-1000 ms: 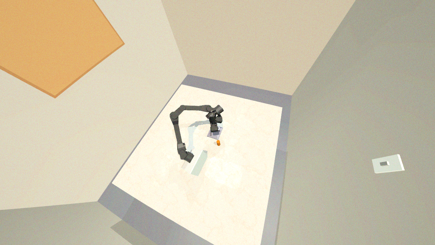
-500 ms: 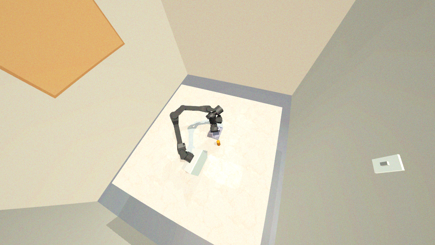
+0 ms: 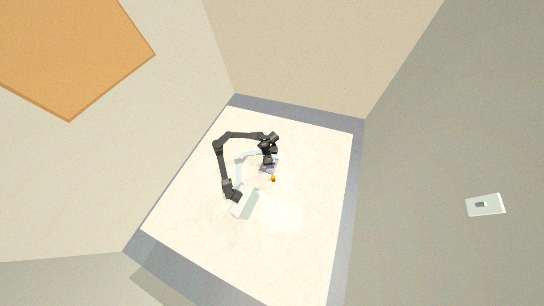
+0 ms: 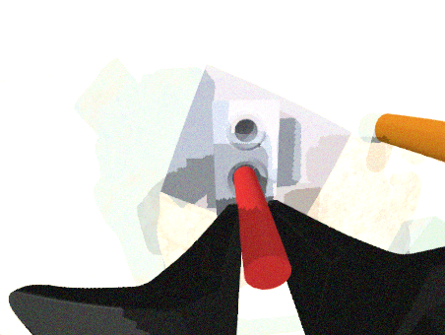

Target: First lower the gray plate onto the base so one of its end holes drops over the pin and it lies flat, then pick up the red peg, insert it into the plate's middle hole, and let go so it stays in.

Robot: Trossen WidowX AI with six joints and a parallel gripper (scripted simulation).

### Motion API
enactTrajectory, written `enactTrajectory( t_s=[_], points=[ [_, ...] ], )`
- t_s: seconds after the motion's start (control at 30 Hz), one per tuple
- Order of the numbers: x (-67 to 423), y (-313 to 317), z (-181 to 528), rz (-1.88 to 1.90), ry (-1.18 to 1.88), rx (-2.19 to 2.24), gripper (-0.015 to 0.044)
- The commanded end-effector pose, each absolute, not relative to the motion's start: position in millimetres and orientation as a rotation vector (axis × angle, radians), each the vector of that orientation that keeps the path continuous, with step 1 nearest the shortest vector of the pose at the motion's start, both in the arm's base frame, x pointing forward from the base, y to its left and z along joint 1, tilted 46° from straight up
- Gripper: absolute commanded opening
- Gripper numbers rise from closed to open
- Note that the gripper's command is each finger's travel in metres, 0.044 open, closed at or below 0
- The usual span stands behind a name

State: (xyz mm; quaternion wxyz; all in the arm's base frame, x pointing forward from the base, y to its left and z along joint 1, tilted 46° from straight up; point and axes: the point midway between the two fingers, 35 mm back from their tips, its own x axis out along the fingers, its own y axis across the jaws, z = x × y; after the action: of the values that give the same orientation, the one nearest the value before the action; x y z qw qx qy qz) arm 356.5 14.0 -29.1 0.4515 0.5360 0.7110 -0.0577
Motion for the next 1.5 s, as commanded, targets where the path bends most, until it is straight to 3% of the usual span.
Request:
enactTrajectory(
  t_s=[0.0,1.47],
  points=[
    [355.1,15.9,-29.1,-0.146,1.762,1.327,0.0000],
    [355.0,15.4,-31.6,-0.146,1.762,1.327,0.0000]
  ],
)
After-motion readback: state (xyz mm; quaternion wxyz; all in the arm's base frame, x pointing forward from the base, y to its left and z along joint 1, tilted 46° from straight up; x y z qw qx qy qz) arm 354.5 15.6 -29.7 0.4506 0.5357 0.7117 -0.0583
